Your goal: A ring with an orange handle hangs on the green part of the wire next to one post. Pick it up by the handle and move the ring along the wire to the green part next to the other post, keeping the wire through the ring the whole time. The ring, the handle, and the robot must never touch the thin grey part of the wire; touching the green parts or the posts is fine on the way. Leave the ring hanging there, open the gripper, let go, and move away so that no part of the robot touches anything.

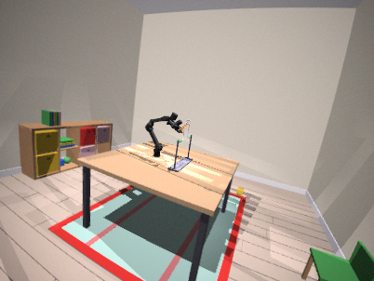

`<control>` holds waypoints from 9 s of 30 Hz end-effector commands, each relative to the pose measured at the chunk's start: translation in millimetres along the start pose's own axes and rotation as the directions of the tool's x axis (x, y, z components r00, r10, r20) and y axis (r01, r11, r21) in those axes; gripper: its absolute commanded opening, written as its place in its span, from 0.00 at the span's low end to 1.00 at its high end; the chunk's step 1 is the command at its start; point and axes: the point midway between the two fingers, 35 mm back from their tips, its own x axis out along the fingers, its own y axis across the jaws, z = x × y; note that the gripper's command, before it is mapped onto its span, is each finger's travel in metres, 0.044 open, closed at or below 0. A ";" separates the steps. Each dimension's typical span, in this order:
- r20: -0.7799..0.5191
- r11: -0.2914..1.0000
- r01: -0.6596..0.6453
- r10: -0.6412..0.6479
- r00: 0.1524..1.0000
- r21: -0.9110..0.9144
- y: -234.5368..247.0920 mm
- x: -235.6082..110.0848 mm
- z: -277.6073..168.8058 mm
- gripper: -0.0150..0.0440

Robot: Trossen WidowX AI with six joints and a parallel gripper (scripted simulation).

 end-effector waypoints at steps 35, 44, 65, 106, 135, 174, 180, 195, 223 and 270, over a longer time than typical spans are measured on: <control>0.114 0.856 0.280 -0.256 0.960 -0.435 -16.8 0.4 2.6 0.00; 0.156 0.785 0.337 -0.301 0.941 -0.519 -20.5 -0.4 4.6 0.00; 0.267 0.576 0.452 -0.379 0.886 -0.681 -27.9 -3.1 10.7 0.00; 0.509 0.054 0.580 -0.419 0.752 -0.813 -35.4 -11.1 26.2 0.00; 0.584 -0.123 0.590 -0.402 0.706 -0.798 -38.0 -7.0 19.6 0.00; 0.262 0.573 0.454 -0.388 0.884 -0.683 -8.1 44.0 -75.8 0.00; 0.203 0.685 0.400 -0.353 0.913 -0.609 6.2 50.6 -90.1 0.00; 0.121 0.898 0.244 -0.215 0.969 -0.365 49.3 66.6 -116.4 0.00; 0.064 0.987 -0.056 0.046 0.997 0.150 141.9 68.6 -126.8 0.00; 0.063 0.941 -0.140 0.126 0.990 0.309 205.7 51.8 -108.8 0.00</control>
